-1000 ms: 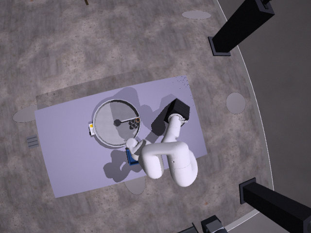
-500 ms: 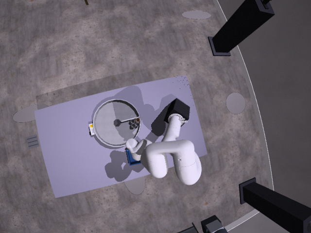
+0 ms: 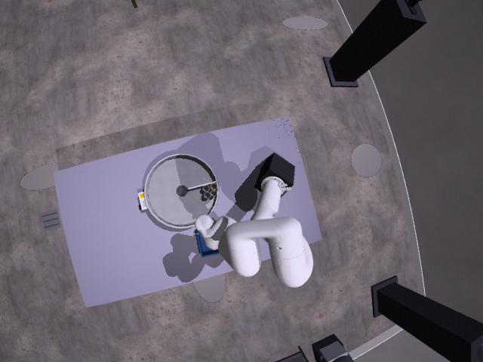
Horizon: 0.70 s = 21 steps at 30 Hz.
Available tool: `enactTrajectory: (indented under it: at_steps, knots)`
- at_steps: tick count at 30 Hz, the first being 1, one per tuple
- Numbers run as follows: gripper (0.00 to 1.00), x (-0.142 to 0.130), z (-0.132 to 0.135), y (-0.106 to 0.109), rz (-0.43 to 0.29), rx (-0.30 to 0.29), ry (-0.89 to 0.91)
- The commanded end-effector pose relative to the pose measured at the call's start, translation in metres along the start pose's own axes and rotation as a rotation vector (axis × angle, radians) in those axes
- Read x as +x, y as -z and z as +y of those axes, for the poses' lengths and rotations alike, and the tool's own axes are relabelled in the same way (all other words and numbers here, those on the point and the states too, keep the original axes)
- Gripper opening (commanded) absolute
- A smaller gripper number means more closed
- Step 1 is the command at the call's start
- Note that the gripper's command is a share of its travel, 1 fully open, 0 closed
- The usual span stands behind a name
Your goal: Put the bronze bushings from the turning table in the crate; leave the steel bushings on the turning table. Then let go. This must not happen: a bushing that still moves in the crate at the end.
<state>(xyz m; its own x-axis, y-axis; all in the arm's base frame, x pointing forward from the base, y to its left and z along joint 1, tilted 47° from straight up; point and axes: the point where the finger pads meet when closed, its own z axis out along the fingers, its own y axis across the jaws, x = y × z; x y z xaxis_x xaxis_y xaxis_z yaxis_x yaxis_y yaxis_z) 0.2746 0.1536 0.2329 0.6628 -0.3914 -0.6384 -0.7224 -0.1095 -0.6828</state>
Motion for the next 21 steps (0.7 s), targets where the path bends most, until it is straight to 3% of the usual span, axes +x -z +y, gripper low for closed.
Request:
enactTrajectory:
  at_steps: [1,17,18,21]
  knots:
    - [0.11,0.0001,-0.0009,0.0005,0.001,0.002,0.001]
    - [0.11,0.0001,-0.0009,0.0005,0.001,0.002,0.001]
    - [0.47,0.0001,-0.0009,0.0006,0.001,0.002,0.001]
    - [0.47,0.0033,0.0001,0.0030,0.010,0.008,-0.016]
